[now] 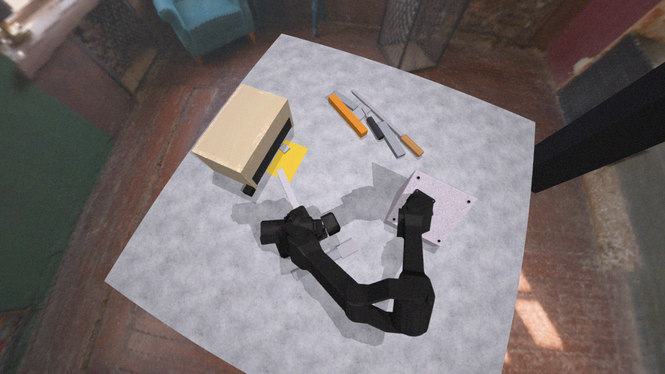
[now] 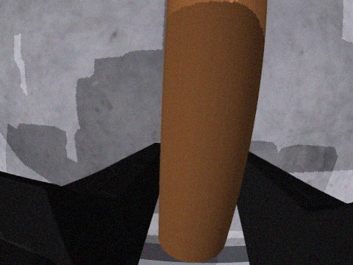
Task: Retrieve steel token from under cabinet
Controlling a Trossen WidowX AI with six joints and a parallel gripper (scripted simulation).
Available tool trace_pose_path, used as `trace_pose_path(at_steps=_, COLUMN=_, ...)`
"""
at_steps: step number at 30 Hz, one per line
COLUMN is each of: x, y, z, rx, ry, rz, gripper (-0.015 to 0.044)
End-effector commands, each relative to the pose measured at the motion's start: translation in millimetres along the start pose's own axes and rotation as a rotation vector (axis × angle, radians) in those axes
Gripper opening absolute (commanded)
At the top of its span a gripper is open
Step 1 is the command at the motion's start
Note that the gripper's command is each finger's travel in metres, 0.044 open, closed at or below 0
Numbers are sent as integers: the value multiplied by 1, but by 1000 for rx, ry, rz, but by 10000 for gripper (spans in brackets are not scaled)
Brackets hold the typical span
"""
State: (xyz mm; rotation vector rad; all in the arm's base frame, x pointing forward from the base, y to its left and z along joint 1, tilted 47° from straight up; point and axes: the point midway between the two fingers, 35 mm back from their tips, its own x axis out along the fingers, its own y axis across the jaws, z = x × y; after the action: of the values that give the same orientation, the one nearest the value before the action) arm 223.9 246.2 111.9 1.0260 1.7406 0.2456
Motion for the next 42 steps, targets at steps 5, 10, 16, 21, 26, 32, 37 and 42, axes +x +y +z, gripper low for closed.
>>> trace_pose_path(at_steps=5, x=-1, y=3, z=12, rx=-2, ry=-5, rz=4, gripper=0)
trace_pose_path(at_steps=10, x=-2, y=3, z=17, rx=-2, ry=-5, rz=4, gripper=0)
trace_pose_path(at_steps=16, x=-2, y=3, z=21, rx=-2, ry=-5, rz=5, gripper=0)
trace_pose_path(at_steps=21, x=0, y=0, z=18, rx=1, ry=0, rz=0, gripper=131)
trace_pose_path(at_steps=26, x=0, y=0, z=18, rx=1, ry=0, rz=1, gripper=200)
trace_pose_path(at_steps=32, x=0, y=1, z=18, rx=0, ry=-5, rz=5, gripper=270)
trace_pose_path(at_steps=37, x=0, y=1, z=18, rx=-5, ry=-5, rz=5, gripper=270)
trace_pose_path(at_steps=42, x=2, y=1, z=18, rx=-4, ry=-5, rz=5, gripper=270)
